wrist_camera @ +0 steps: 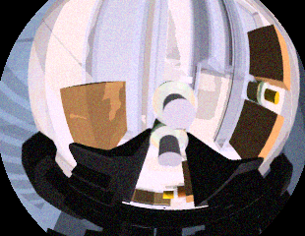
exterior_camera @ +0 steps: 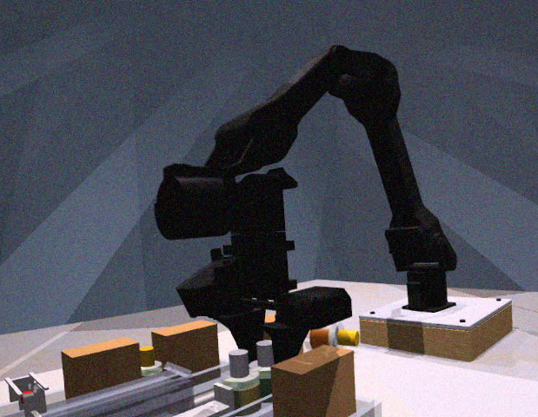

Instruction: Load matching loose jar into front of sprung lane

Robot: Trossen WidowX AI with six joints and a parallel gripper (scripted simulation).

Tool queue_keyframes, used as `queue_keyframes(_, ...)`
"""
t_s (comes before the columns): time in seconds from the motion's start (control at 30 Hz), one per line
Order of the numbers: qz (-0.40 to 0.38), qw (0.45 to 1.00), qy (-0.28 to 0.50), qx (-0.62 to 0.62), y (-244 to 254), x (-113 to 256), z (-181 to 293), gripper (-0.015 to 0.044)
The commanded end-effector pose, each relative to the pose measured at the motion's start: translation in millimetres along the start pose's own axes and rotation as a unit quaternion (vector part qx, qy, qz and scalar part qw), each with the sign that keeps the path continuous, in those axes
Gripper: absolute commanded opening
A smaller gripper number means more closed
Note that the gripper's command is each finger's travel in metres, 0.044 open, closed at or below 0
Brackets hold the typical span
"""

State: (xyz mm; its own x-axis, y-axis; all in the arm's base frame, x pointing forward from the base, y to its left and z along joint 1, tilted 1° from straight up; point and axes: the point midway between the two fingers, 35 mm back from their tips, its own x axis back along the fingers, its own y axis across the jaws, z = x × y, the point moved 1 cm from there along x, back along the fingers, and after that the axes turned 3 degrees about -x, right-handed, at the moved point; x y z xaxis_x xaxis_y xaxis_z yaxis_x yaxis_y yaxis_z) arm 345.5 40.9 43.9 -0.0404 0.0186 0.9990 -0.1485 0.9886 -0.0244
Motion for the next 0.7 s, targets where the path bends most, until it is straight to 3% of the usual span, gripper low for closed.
queue_keyframes(0.0,-0.001,1.0,-0.005,-0.001,0.3,0.2,-1.4,0.0)
queue_keyframes(0.67,-0.001,1.0,-0.005,-0.001,0.1,0.0,1.9,0.0)
